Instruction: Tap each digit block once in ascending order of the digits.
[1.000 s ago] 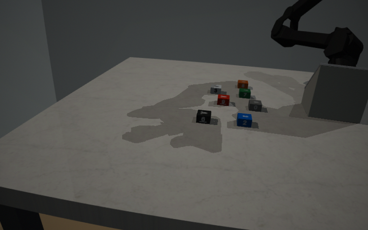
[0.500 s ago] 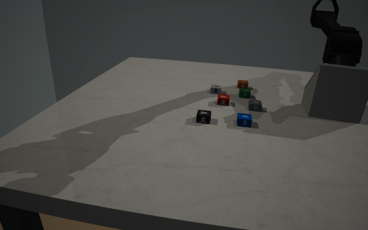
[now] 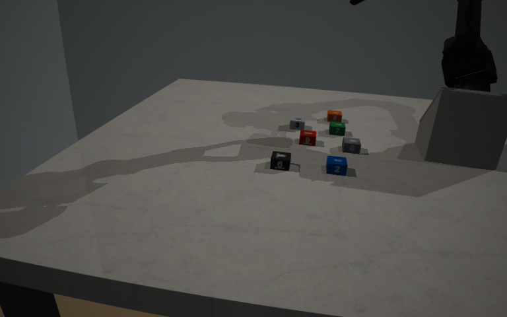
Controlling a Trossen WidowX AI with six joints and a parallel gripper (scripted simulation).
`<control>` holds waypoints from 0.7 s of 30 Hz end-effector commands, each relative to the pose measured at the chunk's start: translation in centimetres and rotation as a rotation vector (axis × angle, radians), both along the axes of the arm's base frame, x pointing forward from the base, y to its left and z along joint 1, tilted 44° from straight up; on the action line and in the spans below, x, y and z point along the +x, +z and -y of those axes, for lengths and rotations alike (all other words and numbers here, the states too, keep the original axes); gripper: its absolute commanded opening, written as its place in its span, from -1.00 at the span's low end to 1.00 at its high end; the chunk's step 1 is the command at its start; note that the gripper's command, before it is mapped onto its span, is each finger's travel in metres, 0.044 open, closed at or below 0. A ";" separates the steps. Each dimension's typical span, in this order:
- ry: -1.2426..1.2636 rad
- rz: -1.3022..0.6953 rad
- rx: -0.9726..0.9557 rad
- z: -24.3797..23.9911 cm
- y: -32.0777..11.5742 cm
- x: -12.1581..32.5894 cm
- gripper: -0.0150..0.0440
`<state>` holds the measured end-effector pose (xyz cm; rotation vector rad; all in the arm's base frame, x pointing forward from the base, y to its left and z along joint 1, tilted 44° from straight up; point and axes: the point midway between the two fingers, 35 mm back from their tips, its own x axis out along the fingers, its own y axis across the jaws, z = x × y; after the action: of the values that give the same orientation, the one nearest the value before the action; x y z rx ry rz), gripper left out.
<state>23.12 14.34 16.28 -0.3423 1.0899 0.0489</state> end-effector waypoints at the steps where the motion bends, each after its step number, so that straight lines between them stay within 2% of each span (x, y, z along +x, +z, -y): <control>1: -0.165 -0.080 -0.229 6.9 -1.1 2.9 0.86; 9: -0.392 -0.347 -0.553 19.1 -2.2 3.7 0.86; 21: -0.396 -0.355 -0.559 19.4 -2.2 3.6 0.86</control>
<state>26.71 -4.88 13.99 -0.6176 1.4954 -0.5740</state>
